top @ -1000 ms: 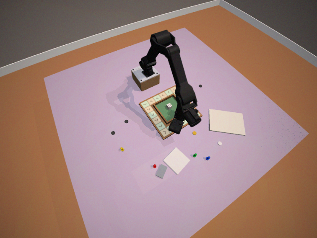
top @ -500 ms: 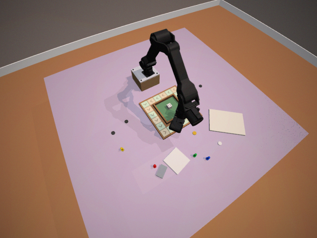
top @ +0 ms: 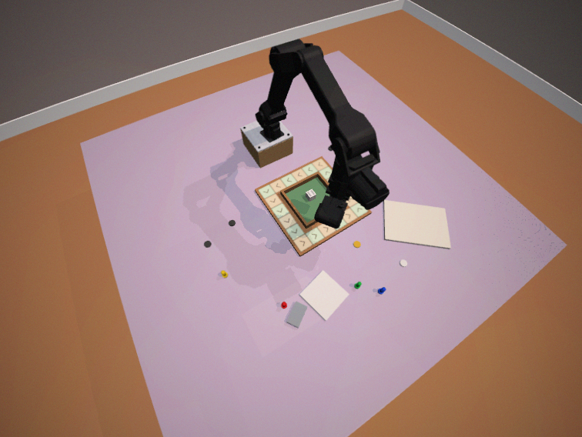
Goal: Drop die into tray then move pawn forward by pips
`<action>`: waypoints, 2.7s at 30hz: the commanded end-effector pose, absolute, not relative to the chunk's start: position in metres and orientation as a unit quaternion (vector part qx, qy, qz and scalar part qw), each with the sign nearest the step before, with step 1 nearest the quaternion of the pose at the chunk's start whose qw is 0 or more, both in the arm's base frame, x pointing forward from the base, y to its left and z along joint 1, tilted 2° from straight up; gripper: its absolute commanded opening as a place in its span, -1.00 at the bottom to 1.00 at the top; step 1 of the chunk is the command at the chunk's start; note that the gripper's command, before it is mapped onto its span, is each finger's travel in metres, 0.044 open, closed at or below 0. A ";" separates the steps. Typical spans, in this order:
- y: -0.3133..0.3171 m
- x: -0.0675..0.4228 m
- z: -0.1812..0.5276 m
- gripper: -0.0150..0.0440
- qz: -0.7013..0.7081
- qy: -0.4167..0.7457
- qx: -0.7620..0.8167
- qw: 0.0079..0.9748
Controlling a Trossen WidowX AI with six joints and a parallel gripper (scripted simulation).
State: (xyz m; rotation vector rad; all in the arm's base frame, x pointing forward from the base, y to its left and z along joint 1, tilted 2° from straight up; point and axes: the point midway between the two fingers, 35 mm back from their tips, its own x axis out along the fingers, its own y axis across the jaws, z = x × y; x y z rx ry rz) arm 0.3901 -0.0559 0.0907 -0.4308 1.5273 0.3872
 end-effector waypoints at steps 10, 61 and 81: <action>-0.014 0.372 0.079 -0.49 0.175 0.683 -0.189 0.684; 0.090 0.259 -0.022 -0.49 0.180 0.686 -0.184 0.681; 0.091 0.262 -0.033 -0.05 0.180 0.681 -0.186 0.685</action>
